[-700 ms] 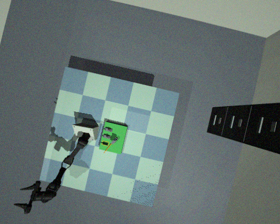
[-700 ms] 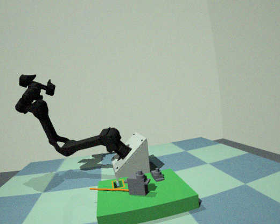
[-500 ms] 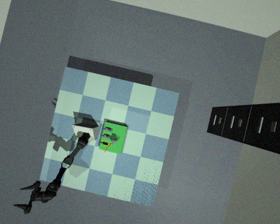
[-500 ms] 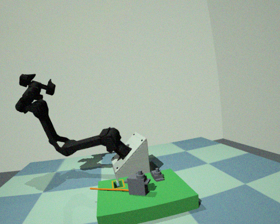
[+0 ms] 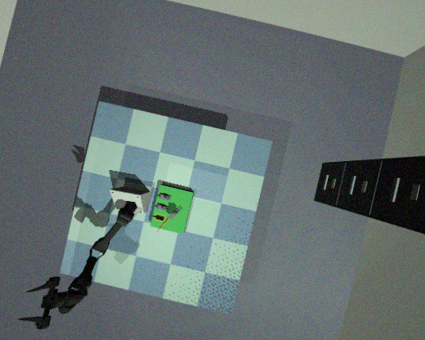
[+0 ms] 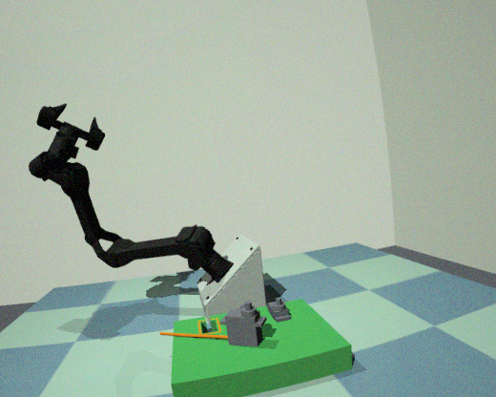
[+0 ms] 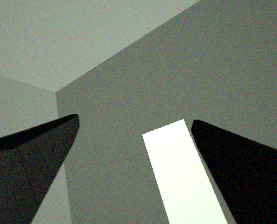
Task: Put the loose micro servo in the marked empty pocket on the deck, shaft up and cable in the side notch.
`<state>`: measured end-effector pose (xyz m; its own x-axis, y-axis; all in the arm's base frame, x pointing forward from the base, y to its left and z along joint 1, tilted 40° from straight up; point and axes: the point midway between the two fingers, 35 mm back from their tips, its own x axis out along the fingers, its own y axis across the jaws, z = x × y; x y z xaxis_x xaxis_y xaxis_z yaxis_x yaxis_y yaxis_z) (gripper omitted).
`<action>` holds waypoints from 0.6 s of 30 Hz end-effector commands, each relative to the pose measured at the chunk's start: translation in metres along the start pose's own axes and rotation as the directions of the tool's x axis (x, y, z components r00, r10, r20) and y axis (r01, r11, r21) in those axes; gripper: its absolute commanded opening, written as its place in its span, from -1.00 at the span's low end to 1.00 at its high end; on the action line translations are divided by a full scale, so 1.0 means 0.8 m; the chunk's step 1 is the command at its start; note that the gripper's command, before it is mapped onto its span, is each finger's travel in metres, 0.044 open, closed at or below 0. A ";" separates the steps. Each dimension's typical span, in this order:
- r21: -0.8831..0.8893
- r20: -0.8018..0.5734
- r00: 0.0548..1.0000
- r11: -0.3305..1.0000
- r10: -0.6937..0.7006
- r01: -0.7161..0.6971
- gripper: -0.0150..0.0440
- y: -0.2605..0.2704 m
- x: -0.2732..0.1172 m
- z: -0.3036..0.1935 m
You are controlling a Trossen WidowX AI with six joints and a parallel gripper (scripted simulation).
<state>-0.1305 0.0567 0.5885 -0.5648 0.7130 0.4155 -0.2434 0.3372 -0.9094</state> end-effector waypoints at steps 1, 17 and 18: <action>0.099 -0.095 0.995 0.994 -0.036 0.045 1.00 -0.004 0.005 -0.050; 0.334 -0.482 0.873 0.905 -0.077 0.264 1.00 0.011 -0.013 -0.238; 0.343 -0.506 0.860 0.897 -0.074 0.279 1.00 0.013 -0.016 -0.250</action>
<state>0.0033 0.1572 0.5861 -0.1584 0.8760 0.4555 -0.5962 0.2829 -0.7513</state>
